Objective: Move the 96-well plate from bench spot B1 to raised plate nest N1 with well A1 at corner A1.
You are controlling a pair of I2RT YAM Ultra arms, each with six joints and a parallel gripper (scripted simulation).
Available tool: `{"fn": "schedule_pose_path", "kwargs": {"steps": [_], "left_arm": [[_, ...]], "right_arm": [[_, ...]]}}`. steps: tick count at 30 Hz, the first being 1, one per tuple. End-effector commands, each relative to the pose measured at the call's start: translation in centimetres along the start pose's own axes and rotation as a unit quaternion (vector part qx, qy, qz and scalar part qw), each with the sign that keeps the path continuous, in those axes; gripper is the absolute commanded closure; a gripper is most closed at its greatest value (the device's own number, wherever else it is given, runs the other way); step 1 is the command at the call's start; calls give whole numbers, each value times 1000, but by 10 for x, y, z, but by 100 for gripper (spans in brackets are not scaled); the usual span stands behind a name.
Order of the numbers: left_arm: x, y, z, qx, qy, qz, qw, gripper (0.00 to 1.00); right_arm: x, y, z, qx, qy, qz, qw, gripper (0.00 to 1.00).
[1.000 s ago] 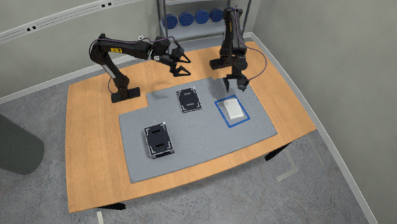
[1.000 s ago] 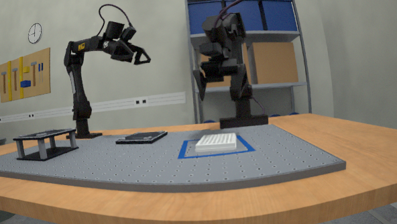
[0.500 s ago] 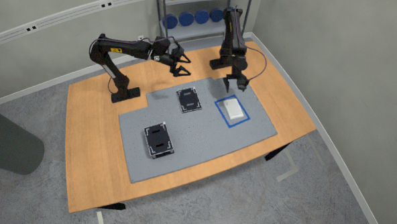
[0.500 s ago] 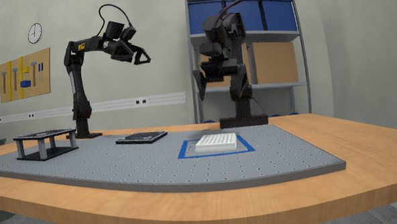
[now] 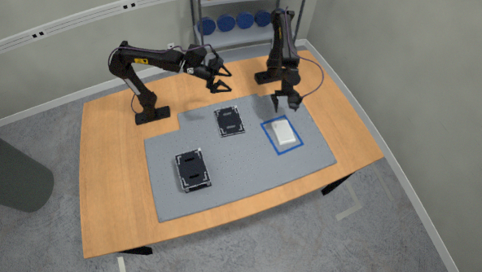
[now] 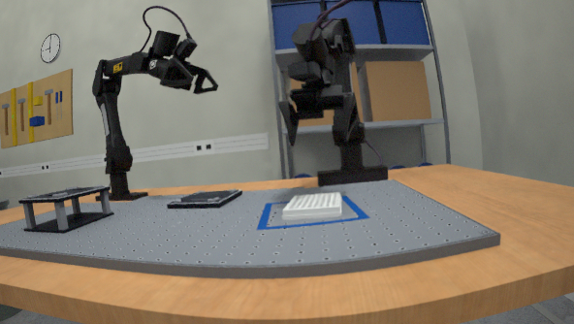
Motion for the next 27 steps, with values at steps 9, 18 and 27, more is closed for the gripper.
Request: {"fn": "schedule_pose_path", "kwargs": {"steps": [9, 18, 27], "left_arm": [[-1, -1, 0, 7, -11, 38, 999, 0], [14, 20, -6, 36, -37, 144, 988, 0], [48, 55, -12, 67, -64, 234, 968, 0]], "right_arm": [[8, -6, -2, -8, 1, -19, 1000, 0], [8, -6, -2, -8, 1, -19, 1000, 0], [8, -6, -2, -8, 1, -19, 1000, 0]]}}
Point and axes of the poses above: on each arm, the point where the finger pads meet when closed, its own y axis out along the fingers, its own z axis across the jaws, x = y × z, the point moved 8 cm from there along -y, back along the fingers, and after that the axes turned 11 degrees about -y, right-handed, at the moved point
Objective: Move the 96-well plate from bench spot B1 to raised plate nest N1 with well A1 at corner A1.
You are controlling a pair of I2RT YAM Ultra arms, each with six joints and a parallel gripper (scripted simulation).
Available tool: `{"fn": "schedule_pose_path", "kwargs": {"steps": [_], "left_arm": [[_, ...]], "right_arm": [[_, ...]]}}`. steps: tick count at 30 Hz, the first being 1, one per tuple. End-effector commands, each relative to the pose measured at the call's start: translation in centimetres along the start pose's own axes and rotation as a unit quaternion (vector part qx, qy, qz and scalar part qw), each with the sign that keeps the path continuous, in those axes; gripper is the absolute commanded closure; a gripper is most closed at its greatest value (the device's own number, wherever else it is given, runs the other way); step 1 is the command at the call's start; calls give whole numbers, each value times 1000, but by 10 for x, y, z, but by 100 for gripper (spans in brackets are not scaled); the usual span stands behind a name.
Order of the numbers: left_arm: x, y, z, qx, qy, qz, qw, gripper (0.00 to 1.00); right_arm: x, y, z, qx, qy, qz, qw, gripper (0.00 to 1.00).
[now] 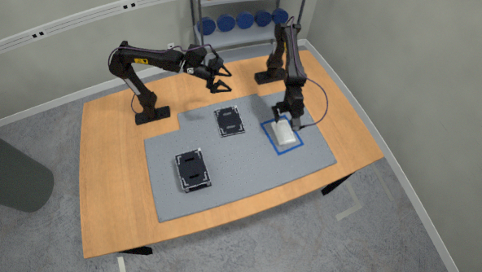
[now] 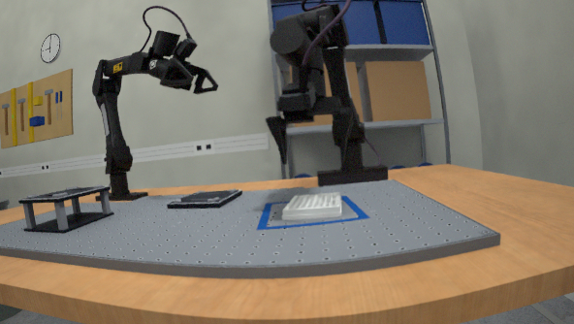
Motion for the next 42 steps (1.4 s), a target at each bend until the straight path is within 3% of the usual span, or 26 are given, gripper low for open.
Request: {"fn": "schedule_pose_path", "kwargs": {"steps": [1, 13, 42], "left_arm": [[8, 4, 0, 14, -20, 60, 998, 0], [30, 14, -7, 16, -26, 70, 997, 0], [19, 52, -3, 18, -23, 74, 997, 0]], "right_arm": [[8, -6, -2, -8, 1, -19, 1000, 0], [8, -6, -2, -8, 1, -19, 1000, 0], [8, -6, -2, -8, 1, -19, 1000, 0]]}}
Point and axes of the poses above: on each arm, the point where the finger pads meet when closed, its own y axis out along the fingers, its own z axis across the jaws, x = y × z, the point moved 8 cm from there along -y, back along the fingers, and after that the axes turned 11 degrees about -y, right-handed, at the moved point
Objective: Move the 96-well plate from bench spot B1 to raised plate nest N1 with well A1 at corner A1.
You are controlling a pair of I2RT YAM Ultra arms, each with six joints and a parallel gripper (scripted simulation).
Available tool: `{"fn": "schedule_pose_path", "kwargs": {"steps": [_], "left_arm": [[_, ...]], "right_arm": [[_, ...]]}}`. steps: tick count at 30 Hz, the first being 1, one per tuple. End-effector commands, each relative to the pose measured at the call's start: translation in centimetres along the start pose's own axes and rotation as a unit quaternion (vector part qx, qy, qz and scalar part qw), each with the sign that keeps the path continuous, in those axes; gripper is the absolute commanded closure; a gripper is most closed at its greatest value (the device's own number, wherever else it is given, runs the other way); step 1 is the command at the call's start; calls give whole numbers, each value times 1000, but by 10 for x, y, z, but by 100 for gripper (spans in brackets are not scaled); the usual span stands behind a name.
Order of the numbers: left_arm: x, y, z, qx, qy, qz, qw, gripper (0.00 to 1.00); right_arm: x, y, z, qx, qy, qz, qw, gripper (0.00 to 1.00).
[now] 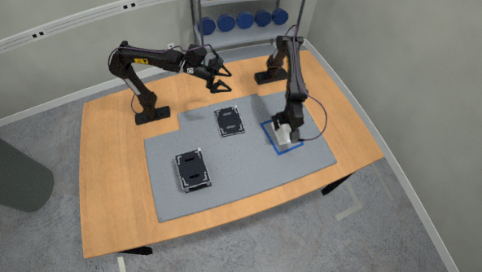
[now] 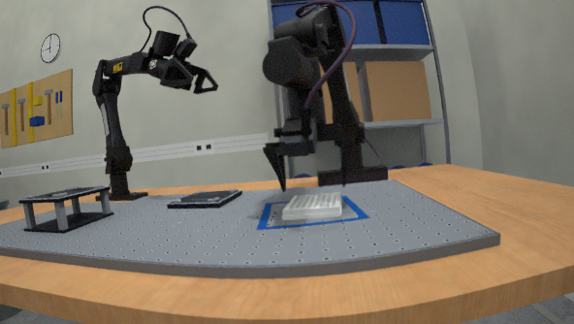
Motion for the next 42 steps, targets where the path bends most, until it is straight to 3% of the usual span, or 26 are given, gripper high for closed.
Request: {"fn": "schedule_pose_path", "kwargs": {"steps": [1, 12, 23, 30, 34, 40, 41, 42], "left_arm": [[2, 10, 2, -5, -5, 1, 1000, 0], [2, 27, 2, -5, -5, 1, 1000, 0], [2, 26, 2, -4, -5, 4, 1000, 0], [3, 21, 0, -3, -2, -4, 1000, 13], [3, 21, 0, -3, -2, -4, 1000, 13], [3, 21, 0, -3, -2, -4, 1000, 21], [3, 21, 0, -3, -2, -4, 1000, 33], [5, 21, -2, -2, -5, -3, 1000, 23]], "right_arm": [[8, -6, -2, -8, 1, -19, 1000, 0], [8, -6, -2, -8, 1, -19, 1000, 0], [8, -6, -2, -8, 1, -19, 1000, 0], [8, -6, -2, -8, 1, -19, 1000, 0], [8, -6, -2, -8, 1, -19, 1000, 0], [8, -6, -2, -8, 1, -19, 1000, 0], [8, -6, -2, -8, 1, -19, 1000, 0], [8, -6, -2, -8, 1, -19, 1000, 0]]}}
Point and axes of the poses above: on each arm, the point where the finger pads meet when closed, its own y axis out along the fingers, its own z axis across the jaws, x = y × z, the point moved 8 cm from there along -y, back along the fingers, and after that the axes turned 11 degrees about -y, right-handed, at the moved point
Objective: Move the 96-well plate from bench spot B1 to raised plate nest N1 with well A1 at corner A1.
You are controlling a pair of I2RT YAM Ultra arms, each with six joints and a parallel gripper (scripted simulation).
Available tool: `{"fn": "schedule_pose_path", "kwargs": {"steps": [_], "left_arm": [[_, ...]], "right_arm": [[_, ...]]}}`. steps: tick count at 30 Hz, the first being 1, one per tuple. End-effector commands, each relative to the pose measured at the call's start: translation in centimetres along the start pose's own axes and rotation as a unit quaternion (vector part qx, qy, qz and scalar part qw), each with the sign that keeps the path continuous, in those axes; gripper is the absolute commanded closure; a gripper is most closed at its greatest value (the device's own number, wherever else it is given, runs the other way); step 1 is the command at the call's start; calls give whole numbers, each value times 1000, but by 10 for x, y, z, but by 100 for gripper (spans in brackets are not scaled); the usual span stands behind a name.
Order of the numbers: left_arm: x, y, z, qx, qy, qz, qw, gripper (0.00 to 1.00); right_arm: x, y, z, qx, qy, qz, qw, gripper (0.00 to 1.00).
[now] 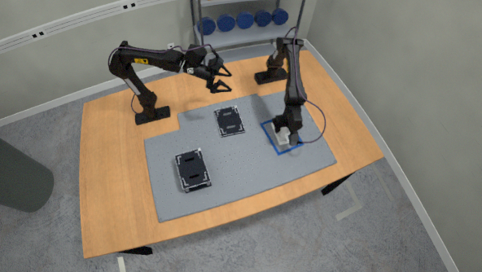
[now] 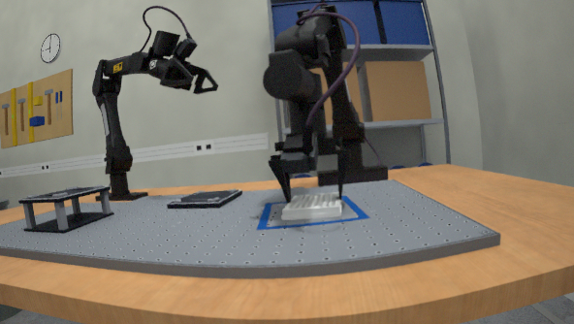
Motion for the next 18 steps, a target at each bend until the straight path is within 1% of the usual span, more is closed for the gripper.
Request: {"fn": "schedule_pose_path", "kwargs": {"steps": [1, 3, 5, 7, 12, 18], "left_arm": [[3, -4, -1, -2, -5, -1, 1000, 23], [3, -10, -1, -2, -4, -1, 1000, 23], [3, -26, -1, -4, -4, -5, 1000, 23], [3, -26, -1, -4, -4, -5, 1000, 23], [2, -55, 0, -4, -5, -5, 1000, 23], [2, -58, 0, -4, -4, -5, 1000, 23]], "right_arm": [[8, -6, -2, -8, 1, -19, 1000, 0], [8, -6, -2, -8, 1, -19, 1000, 0], [8, -6, -2, -8, 1, -19, 1000, 0], [8, -6, -2, -8, 1, -19, 1000, 0], [8, -6, -2, -8, 1, -19, 1000, 0], [6, -8, -2, -14, 5, -21, 1000, 0]]}}
Point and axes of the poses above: on each arm, the point where the finger pads meet when closed, its own y axis out along the fingers, its own z axis across the jaws, x = y × z, the point moved 8 cm from there along -y, back along the fingers, and after that the axes turned 11 degrees about -y, right-handed, at the moved point
